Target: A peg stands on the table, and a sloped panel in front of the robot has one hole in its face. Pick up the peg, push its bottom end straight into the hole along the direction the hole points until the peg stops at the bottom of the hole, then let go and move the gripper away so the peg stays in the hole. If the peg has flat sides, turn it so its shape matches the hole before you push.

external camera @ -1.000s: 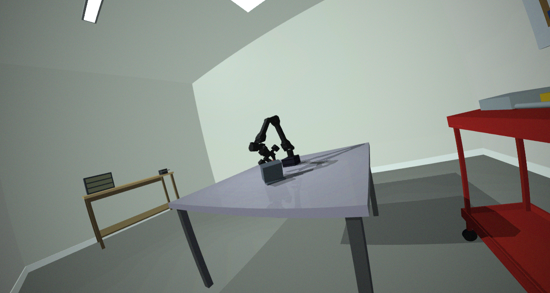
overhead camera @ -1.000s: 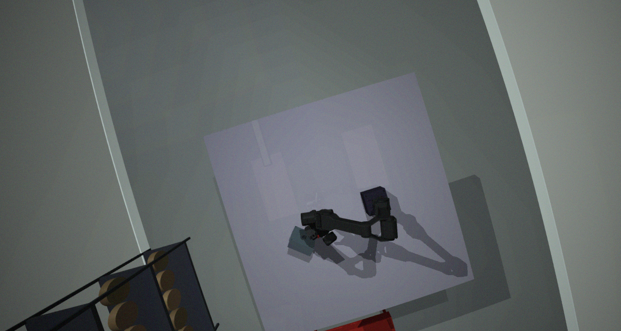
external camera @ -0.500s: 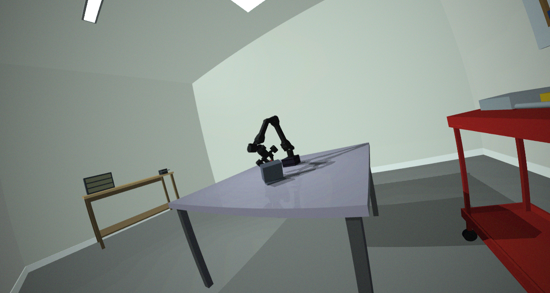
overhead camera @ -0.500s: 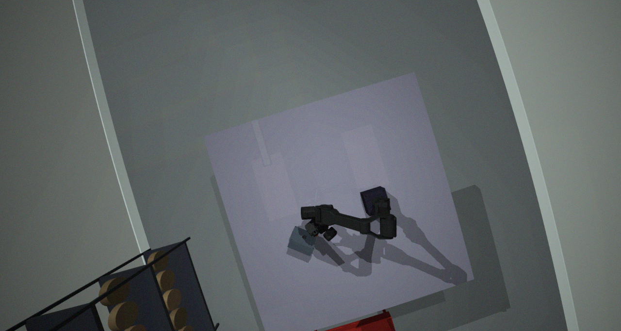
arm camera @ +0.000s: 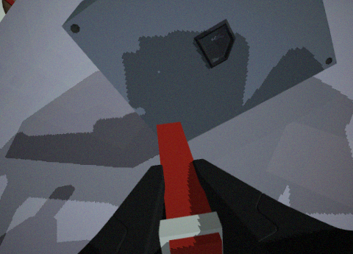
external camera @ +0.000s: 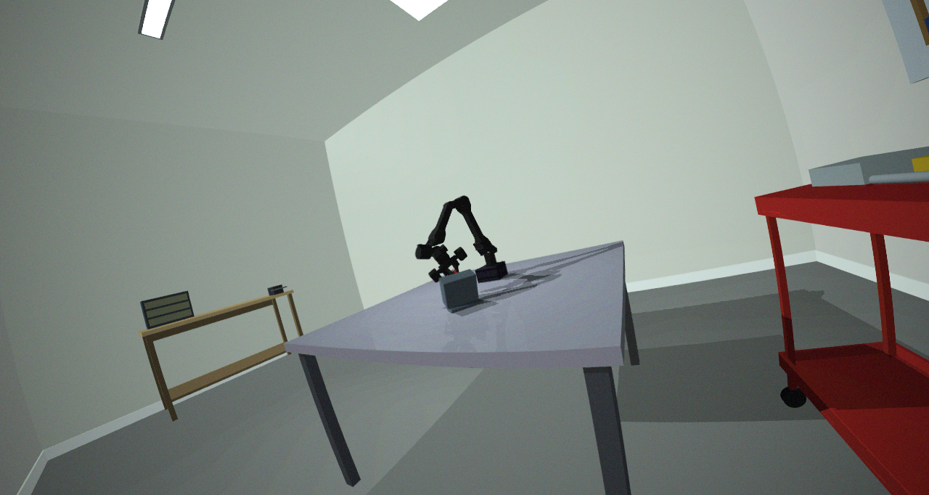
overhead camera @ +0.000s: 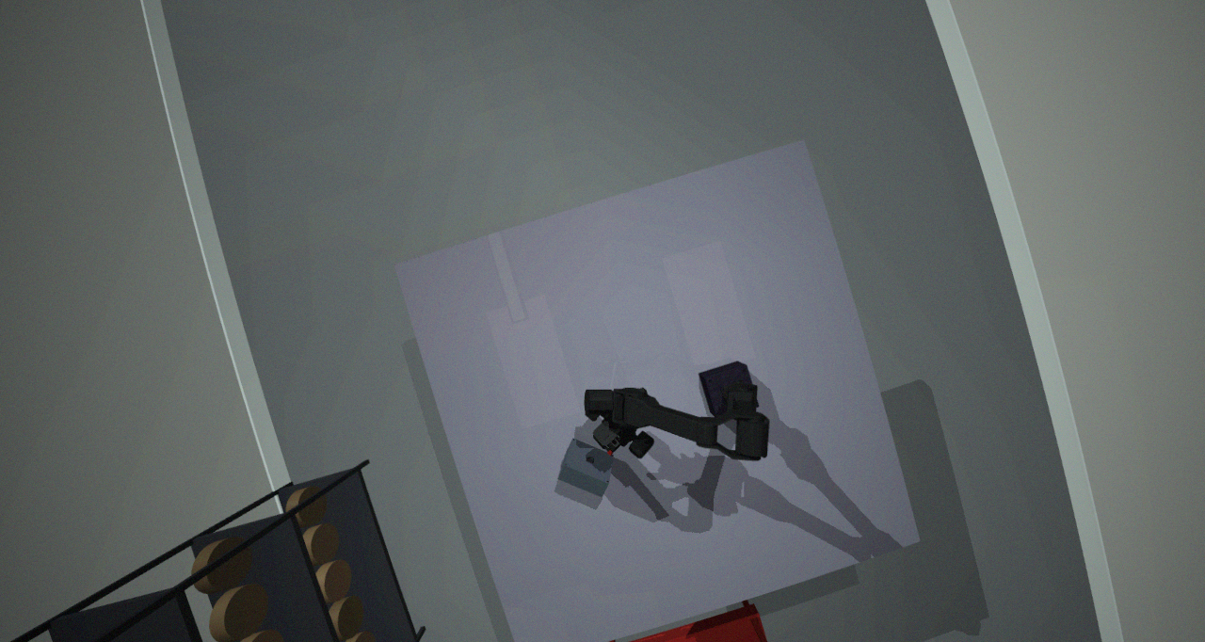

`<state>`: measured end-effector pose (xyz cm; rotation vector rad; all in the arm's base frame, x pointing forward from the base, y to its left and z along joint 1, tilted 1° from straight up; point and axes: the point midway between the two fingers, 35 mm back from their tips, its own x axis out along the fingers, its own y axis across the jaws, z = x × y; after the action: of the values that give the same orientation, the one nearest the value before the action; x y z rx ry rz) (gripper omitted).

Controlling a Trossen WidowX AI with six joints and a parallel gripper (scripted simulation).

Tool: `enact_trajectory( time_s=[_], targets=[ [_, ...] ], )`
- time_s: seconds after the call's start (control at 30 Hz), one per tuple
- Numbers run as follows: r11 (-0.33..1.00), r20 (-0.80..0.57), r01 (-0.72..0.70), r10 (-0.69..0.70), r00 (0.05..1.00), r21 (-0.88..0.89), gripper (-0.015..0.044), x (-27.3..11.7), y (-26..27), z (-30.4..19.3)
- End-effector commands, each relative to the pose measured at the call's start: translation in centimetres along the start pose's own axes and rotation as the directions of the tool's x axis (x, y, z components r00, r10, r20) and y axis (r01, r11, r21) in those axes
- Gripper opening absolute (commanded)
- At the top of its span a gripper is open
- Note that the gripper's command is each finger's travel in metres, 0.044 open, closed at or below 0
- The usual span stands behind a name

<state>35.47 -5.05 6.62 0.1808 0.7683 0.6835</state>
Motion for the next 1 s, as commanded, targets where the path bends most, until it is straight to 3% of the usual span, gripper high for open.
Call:
enact_trajectory(
  time_s=[0.0, 0.97],
  targets=[
    [0.999, 0.026, -0.003, 0.004, 1.000, -0.039, 0.0000, -0.3, -0.3, -0.3],
    [0.957, 0.185, 0.059, -0.006, 0.983, -0.284, 0.0000, -3.1, -2.2, -0.6]
  ],
)
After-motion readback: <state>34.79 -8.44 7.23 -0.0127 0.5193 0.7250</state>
